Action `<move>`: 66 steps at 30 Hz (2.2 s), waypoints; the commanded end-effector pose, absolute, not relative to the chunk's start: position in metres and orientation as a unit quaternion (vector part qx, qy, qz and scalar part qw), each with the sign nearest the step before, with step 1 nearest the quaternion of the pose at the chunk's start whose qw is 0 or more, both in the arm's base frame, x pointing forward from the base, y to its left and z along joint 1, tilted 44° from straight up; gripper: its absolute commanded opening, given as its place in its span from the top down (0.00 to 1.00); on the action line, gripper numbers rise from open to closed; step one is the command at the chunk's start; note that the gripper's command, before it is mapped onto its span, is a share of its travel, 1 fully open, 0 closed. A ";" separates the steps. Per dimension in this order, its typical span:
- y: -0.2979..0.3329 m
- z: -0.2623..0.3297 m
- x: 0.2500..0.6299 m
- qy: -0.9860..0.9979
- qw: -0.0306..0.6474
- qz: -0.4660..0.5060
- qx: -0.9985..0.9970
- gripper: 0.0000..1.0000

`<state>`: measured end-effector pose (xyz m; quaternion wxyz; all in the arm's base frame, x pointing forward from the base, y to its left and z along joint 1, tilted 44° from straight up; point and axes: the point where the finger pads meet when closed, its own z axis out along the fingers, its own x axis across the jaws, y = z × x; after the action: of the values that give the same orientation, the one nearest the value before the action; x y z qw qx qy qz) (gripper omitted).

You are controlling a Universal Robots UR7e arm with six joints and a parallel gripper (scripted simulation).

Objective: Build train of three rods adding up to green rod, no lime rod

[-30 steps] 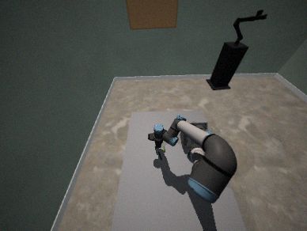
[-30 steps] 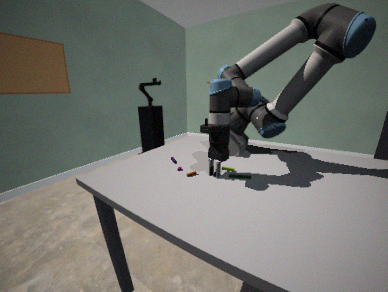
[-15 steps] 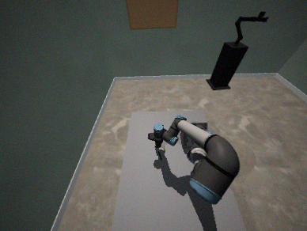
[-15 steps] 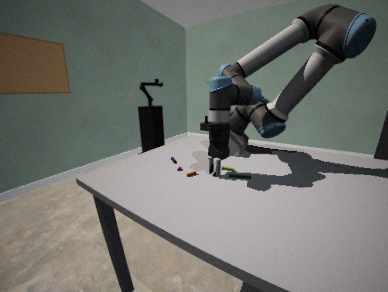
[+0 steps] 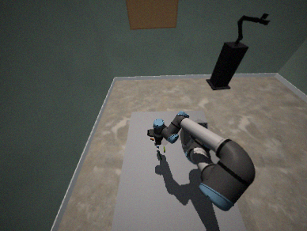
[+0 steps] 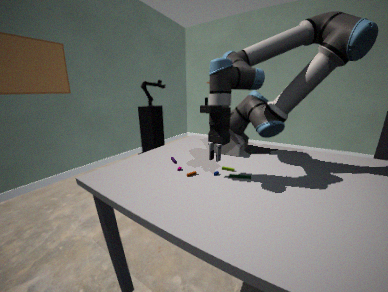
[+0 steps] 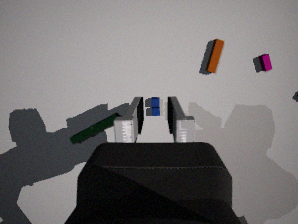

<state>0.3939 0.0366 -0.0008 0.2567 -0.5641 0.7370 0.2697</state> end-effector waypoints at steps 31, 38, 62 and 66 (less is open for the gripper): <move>0.019 0.018 0.392 0.737 0.257 0.270 -0.564 0.00; 0.016 0.016 0.392 0.733 0.259 0.267 -0.570 0.00; -0.065 -0.060 0.381 0.575 0.312 0.194 -0.732 0.00; -0.080 -0.079 0.373 0.533 0.322 0.176 -0.762 0.00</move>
<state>0.3826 -0.0604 -0.0550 0.3089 -0.7234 0.5847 0.1986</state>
